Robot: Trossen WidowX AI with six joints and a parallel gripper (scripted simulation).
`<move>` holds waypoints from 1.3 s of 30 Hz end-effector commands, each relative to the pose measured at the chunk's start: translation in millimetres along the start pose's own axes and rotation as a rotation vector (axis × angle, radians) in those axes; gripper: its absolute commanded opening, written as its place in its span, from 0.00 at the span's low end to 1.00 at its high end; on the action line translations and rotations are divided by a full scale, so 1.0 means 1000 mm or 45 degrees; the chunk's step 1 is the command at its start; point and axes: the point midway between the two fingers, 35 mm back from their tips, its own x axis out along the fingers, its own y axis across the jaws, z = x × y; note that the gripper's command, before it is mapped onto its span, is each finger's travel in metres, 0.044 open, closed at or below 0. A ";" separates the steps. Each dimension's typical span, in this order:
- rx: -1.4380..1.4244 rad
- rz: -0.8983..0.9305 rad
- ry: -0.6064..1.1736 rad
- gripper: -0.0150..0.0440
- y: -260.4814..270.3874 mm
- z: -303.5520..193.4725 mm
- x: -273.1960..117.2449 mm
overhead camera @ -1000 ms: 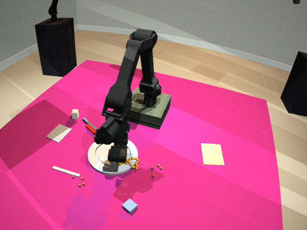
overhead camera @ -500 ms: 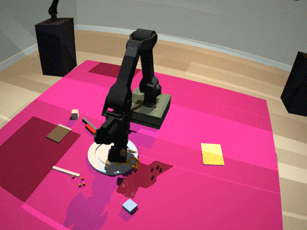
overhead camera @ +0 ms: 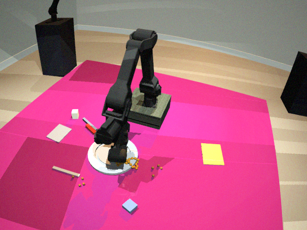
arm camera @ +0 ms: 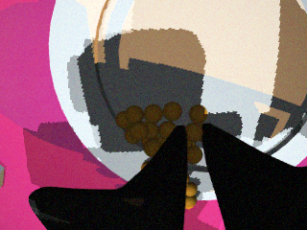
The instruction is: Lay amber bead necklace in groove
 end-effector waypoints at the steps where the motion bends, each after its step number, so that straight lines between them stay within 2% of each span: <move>1: -0.008 -0.014 0.007 0.25 -0.003 -0.001 0.002; 4: -0.008 -0.014 0.007 0.25 -0.003 -0.001 0.002; 21: -0.004 -0.007 0.004 1.00 -0.001 -0.001 -0.011; 25: -0.008 -0.013 0.007 1.00 -0.003 -0.001 -0.022; 39: -0.008 -0.014 0.007 1.00 -0.004 -0.001 -0.023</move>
